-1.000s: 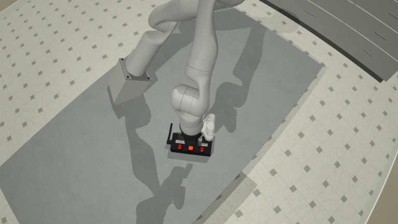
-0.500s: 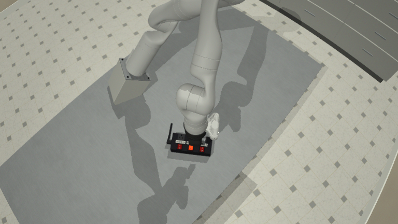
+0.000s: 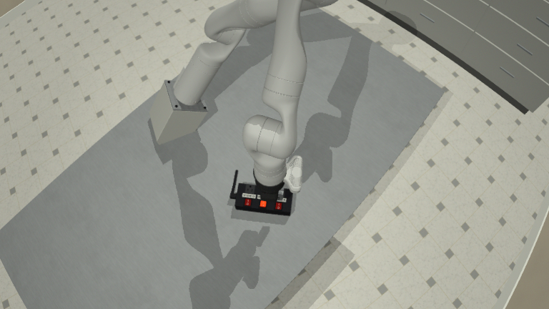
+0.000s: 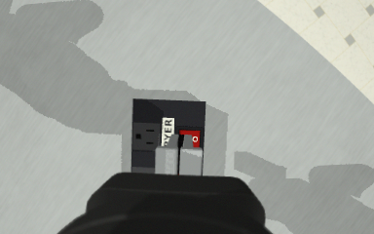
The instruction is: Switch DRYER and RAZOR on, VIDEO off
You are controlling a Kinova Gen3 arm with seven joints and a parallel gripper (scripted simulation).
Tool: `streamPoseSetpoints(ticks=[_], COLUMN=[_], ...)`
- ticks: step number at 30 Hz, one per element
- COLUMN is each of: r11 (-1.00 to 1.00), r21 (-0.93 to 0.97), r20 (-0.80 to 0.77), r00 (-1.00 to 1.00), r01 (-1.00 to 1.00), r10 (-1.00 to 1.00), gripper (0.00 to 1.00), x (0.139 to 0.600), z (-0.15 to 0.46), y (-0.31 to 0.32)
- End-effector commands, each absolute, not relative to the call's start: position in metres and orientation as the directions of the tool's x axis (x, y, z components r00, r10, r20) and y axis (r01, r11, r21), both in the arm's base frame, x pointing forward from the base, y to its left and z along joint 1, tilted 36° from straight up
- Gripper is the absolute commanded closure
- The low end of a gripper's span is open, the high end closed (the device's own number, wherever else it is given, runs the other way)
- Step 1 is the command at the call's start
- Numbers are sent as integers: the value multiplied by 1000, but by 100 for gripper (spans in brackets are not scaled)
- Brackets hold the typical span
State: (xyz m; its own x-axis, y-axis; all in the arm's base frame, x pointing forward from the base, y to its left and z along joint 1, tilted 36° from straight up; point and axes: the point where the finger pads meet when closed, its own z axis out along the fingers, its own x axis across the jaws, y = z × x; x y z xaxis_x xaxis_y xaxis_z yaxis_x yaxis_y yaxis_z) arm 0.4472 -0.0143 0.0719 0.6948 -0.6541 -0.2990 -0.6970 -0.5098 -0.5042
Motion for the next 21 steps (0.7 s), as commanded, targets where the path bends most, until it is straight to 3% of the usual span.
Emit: streamPoseSetpoints(ticks=[1,21], r11=[-509,-509], r21=[-505,-505], r20=[-298,-298], r00=[694,694], r01=[-697,-697], r10=[-655,-655], gripper=[100,100], x=[448,448], z=[72,69], y=[-15,-12])
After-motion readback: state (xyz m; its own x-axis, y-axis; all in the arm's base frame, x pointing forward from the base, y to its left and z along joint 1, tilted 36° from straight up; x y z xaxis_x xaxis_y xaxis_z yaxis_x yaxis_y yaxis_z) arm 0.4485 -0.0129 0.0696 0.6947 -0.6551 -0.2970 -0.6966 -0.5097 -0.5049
